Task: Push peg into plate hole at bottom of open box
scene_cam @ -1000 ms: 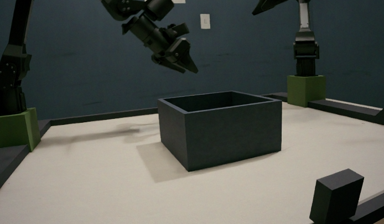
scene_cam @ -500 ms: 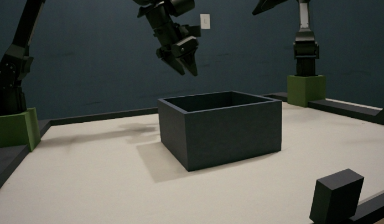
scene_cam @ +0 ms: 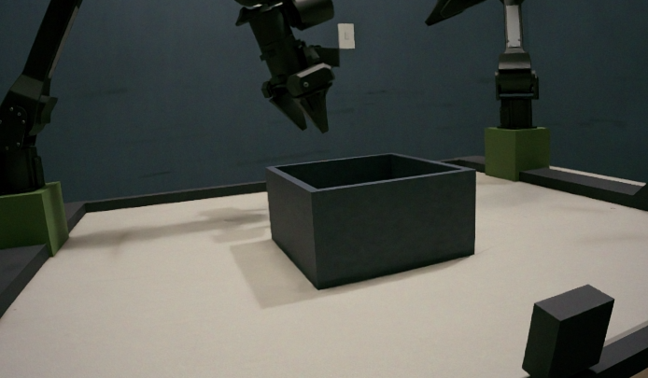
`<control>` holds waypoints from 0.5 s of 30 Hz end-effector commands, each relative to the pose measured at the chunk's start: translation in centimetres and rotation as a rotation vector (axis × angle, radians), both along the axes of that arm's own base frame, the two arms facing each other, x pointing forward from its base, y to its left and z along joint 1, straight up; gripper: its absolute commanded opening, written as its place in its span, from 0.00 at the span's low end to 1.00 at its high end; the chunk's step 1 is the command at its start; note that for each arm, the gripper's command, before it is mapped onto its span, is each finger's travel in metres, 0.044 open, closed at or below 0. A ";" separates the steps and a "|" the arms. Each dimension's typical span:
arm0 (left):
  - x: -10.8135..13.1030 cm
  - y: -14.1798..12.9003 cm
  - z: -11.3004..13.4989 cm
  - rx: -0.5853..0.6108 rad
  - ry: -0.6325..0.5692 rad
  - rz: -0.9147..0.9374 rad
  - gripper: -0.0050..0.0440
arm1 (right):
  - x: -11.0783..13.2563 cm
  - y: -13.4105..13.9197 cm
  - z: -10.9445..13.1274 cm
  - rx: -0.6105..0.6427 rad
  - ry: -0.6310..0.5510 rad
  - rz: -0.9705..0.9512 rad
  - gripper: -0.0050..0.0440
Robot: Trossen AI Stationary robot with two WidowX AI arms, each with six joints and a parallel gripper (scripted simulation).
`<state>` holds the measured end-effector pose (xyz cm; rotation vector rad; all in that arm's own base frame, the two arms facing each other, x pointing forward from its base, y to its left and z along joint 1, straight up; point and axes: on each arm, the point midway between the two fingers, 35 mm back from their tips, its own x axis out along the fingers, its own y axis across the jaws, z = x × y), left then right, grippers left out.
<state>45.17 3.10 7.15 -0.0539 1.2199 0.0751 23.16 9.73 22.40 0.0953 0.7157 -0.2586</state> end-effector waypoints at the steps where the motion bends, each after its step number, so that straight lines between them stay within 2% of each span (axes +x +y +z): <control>1: 0.3 0.0 1.0 0.003 -0.025 0.001 1.00 | 0.0 0.1 0.6 0.014 -0.014 -0.001 1.00; 5: 0.3 0.0 1.0 0.003 -0.025 0.001 1.00 | 0.0 0.1 0.6 0.014 -0.014 -0.001 1.00; 11: 0.5 0.8 -1.8 0.000 0.000 0.003 0.71 | 0.0 0.1 0.6 0.014 -0.014 -0.001 1.00; 15: 1.1 1.1 -2.1 0.004 -0.012 0.036 0.51 | 0.0 0.1 0.6 0.014 -0.014 -0.001 1.00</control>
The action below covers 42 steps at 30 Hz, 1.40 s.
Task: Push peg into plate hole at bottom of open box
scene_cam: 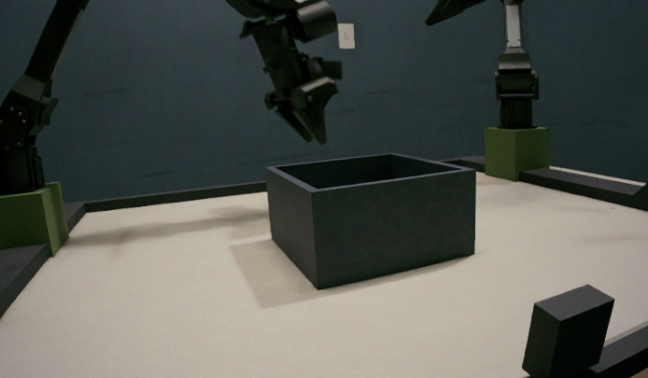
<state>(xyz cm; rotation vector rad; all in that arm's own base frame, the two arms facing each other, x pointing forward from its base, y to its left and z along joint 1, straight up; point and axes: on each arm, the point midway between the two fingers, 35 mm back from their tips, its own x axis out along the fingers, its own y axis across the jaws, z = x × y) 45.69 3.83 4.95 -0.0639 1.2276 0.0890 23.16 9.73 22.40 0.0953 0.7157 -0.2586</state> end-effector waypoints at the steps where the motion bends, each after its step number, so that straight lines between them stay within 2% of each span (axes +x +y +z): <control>1: 0.6 0.3 0.1 0.005 -0.020 0.018 0.46 | 0.0 0.1 0.6 0.014 -0.014 -0.001 1.00; 3: 0.6 0.2 0.8 0.005 -0.036 0.016 0.45 | 0.0 0.1 0.6 0.014 -0.014 -0.001 1.00; 8: 0.6 0.2 0.8 0.004 -0.034 0.010 0.45 | 0.0 0.1 0.6 0.014 -0.014 -0.001 1.00; 17: 1.5 0.3 -2.2 0.004 -0.020 0.012 0.45 | 0.0 0.1 0.6 0.014 -0.014 -0.001 1.00; 31: 2.7 0.5 -4.1 0.005 -0.032 0.012 0.45 | 0.0 0.1 0.6 0.014 -0.014 -0.001 1.00; 33: 2.5 0.5 -4.3 0.005 -0.028 0.012 0.37 | 0.0 0.1 0.6 0.014 -0.014 -0.001 1.00; 34: 2.6 0.5 -4.1 0.005 -0.033 0.012 0.37 | 0.0 0.1 0.6 0.014 -0.014 -0.001 1.00; 35: 2.4 0.4 -3.8 0.004 -0.034 0.010 0.33 | 0.0 0.1 0.6 0.014 -0.014 -0.001 1.00; 37: 2.4 0.4 -3.8 0.004 -0.034 0.010 0.33 | 0.0 0.1 0.6 0.014 -0.014 -0.001 1.00; 38: 2.4 0.4 -3.8 0.004 -0.034 0.010 0.29 | 0.0 0.1 0.6 0.014 -0.014 -0.001 1.00; 42: 2.4 0.4 -3.8 0.004 -0.034 0.010 0.29 | 0.0 0.1 0.6 0.014 -0.014 -0.001 1.00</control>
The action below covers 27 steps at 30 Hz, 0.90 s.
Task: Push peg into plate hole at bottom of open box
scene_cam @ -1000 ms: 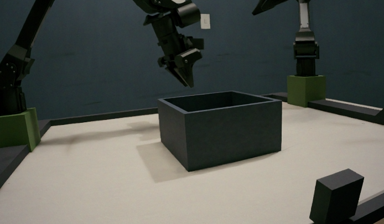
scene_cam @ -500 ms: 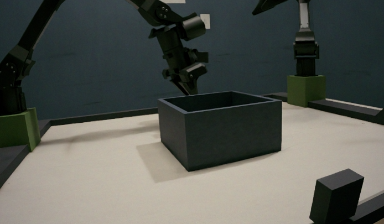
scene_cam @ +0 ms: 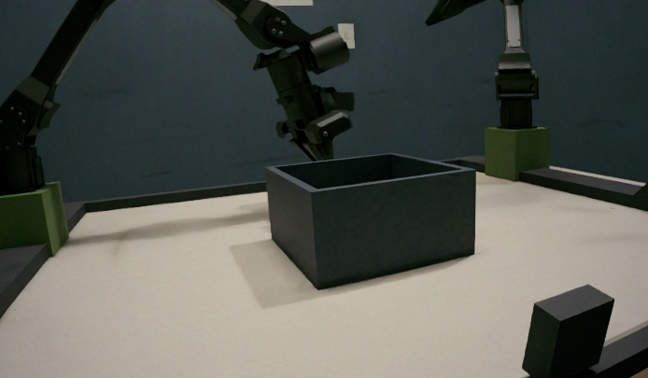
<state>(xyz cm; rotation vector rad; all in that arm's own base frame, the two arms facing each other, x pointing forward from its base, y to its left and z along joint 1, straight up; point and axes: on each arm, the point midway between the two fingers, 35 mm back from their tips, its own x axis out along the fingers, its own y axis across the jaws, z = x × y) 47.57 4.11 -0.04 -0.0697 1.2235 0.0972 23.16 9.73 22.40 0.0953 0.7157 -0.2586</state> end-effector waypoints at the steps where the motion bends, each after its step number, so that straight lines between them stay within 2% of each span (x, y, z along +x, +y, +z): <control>1: 0.5 0.1 1.2 0.004 -0.031 0.001 0.24 | 0.0 0.1 0.6 0.014 -0.014 -0.001 1.00; 3: 0.5 0.1 1.2 0.004 -0.031 0.001 0.24 | 0.0 0.1 0.6 0.014 -0.014 -0.001 1.00; 4: 0.5 0.1 1.2 0.004 -0.031 0.001 0.20 | 0.0 0.1 0.6 0.014 -0.014 -0.001 1.00; 10: 0.5 0.1 1.2 0.004 -0.031 0.001 0.15 | 0.0 0.1 0.6 0.014 -0.014 -0.001 1.00; 11: 0.5 0.1 1.2 0.004 -0.031 0.001 0.10 | 0.0 0.1 0.6 0.014 -0.014 -0.001 1.00; 12: 0.5 0.1 1.2 0.004 -0.031 0.001 0.15 | 0.0 0.1 0.6 0.014 -0.014 -0.001 1.00; 13: 0.9 0.2 2.1 0.007 -0.049 0.002 0.16 | 0.0 0.1 0.6 0.014 -0.014 -0.001 1.00; 15: 0.9 0.2 2.1 0.007 -0.049 0.002 0.16 | 0.0 0.1 0.6 0.014 -0.014 -0.001 1.00; 22: 0.7 0.2 6.6 0.008 -0.057 0.002 0.16 | 0.0 0.1 0.6 0.014 -0.014 -0.001 1.00; 27: 1.0 -1.4 7.5 0.007 -0.067 0.004 0.16 | 0.0 0.0 0.5 0.020 -0.009 0.010 1.00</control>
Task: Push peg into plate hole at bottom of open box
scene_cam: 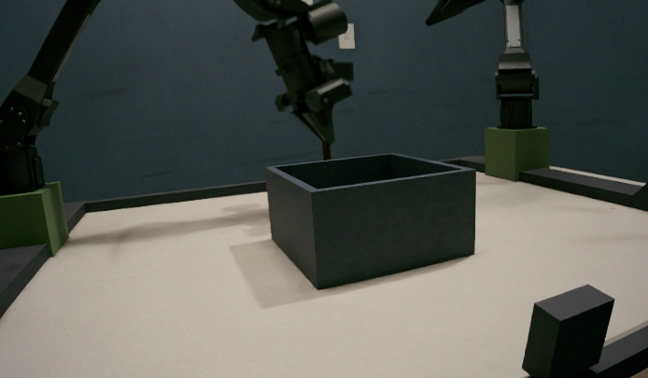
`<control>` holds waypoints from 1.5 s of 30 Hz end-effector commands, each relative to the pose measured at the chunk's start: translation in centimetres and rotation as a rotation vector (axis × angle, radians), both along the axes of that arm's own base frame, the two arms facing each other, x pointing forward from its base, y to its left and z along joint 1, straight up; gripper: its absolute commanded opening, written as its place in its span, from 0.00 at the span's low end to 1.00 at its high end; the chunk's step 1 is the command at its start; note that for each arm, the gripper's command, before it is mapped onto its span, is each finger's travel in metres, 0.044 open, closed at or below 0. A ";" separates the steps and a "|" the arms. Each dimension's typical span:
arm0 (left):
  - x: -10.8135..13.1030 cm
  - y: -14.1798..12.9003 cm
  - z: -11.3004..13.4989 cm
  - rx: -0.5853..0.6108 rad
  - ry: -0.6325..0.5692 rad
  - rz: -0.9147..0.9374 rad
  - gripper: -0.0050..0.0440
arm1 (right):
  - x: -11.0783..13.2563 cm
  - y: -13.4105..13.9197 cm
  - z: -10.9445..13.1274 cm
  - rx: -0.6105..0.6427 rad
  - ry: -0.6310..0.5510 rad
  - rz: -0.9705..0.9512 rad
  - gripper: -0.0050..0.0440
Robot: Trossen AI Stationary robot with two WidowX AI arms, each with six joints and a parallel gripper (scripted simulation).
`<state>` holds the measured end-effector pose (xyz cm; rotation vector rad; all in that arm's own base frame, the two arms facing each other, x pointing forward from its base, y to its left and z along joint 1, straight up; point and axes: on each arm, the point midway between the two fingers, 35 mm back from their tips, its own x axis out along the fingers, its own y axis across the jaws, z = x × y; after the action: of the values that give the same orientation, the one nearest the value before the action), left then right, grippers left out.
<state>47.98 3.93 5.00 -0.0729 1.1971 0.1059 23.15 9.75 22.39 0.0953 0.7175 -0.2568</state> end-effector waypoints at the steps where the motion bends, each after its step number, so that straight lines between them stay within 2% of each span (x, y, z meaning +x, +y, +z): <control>1: 0.7 -1.8 3.0 0.002 -0.047 -0.001 0.16 | 0.0 -0.1 0.1 0.017 0.002 0.020 1.00; 3: 0.9 -3.2 4.3 -0.002 -0.063 0.008 0.16 | 0.1 0.0 -0.2 0.027 0.020 0.058 1.00; 5: 0.9 -3.2 4.3 -0.002 -0.063 0.008 0.16 | 0.1 0.0 -0.2 0.027 0.020 0.058 1.00; 9: 0.7 -7.6 9.2 -0.026 -0.126 0.049 0.16 | 0.6 0.5 -1.0 0.068 0.054 0.255 1.00; 11: 0.5 -10.4 10.5 -0.028 -0.145 0.035 0.16 | 0.9 0.8 -1.0 0.096 0.038 0.352 1.00; 14: 0.3 -14.7 9.1 -0.017 -0.110 -0.001 0.16 | 1.2 1.1 -0.7 0.101 -0.006 0.485 1.00; 20: -1.5 -20.5 6.5 -0.015 -0.034 -0.012 0.16 | 1.5 1.4 0.3 0.039 -0.129 0.721 1.00; 28: -2.4 -22.4 5.2 -0.011 0.002 -0.007 0.16 | 1.5 1.5 0.7 0.019 -0.170 0.777 1.00; 32: -2.6 -22.3 4.9 -0.009 0.008 -0.007 0.16 | 1.6 1.5 0.7 0.019 -0.168 0.777 1.00; 37: -2.8 -22.1 3.4 -0.003 0.023 -0.006 0.16 | 1.7 1.6 1.0 0.020 -0.173 0.775 1.00; 45: -2.8 -22.1 2.9 -0.007 0.015 -0.006 0.16 | 1.7 1.6 1.0 0.020 -0.173 0.775 1.00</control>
<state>45.06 -18.25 7.48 -0.0655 1.2289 0.0964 24.80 11.33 22.79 -0.1435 0.5567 0.4936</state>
